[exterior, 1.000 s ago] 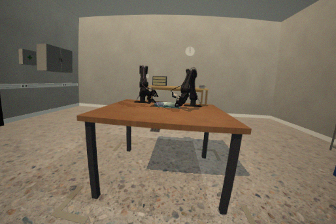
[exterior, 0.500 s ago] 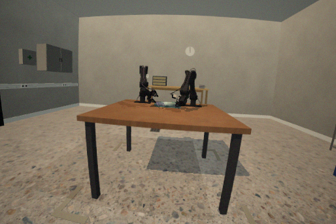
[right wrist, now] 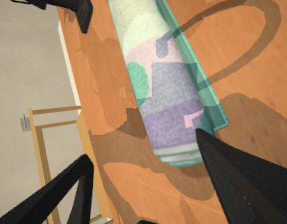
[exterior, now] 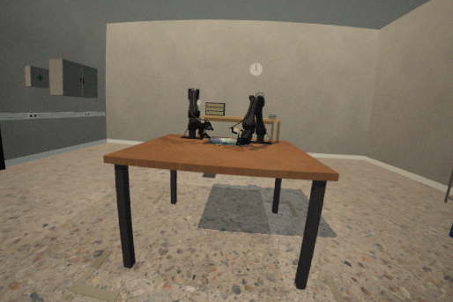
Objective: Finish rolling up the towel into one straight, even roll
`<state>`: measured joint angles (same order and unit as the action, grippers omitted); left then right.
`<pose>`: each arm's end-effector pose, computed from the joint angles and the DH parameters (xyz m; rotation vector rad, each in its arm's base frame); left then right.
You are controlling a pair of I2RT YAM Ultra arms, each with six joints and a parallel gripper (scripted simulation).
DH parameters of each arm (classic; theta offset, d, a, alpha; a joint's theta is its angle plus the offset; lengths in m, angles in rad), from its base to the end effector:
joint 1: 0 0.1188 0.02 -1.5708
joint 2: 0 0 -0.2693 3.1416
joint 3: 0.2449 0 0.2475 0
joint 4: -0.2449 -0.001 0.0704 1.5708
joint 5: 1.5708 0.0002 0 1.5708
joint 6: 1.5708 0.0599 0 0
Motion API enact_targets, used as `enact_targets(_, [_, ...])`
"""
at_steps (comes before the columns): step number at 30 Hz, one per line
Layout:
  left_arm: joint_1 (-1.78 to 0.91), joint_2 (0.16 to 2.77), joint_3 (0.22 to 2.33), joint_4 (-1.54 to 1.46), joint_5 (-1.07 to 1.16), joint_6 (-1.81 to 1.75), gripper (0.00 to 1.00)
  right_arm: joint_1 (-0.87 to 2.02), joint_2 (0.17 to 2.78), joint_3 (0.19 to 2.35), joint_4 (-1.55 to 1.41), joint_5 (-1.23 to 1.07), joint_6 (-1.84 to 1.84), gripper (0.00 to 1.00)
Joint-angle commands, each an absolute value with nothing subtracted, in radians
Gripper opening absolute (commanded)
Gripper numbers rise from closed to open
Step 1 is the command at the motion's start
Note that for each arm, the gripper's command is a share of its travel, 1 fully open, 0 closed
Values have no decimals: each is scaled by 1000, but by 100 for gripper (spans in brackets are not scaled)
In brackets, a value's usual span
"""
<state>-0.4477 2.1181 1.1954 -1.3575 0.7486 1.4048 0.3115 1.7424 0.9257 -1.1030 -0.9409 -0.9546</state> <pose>0.2337 -0.1563 0.1070 -1.8065 -1.8196 1.3175 0.2112 0.1199 0.1510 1.4271 -2.3611 -1.4788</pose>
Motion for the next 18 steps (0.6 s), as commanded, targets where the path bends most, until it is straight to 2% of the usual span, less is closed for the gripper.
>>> enact_targets(1, [-435,2105,1218,-1368,765,1416,65,304,1751,964,-1117,-953,-967,85])
enact_targets(7, [-435,2095,1224,-1384,765,1417,85,304,1751,964,-1117,-953,-967,85])
enact_targets(18, [-362,2114,1338,-1521,719,1486,85,304,1751,964,-1117,-953,-967,85])
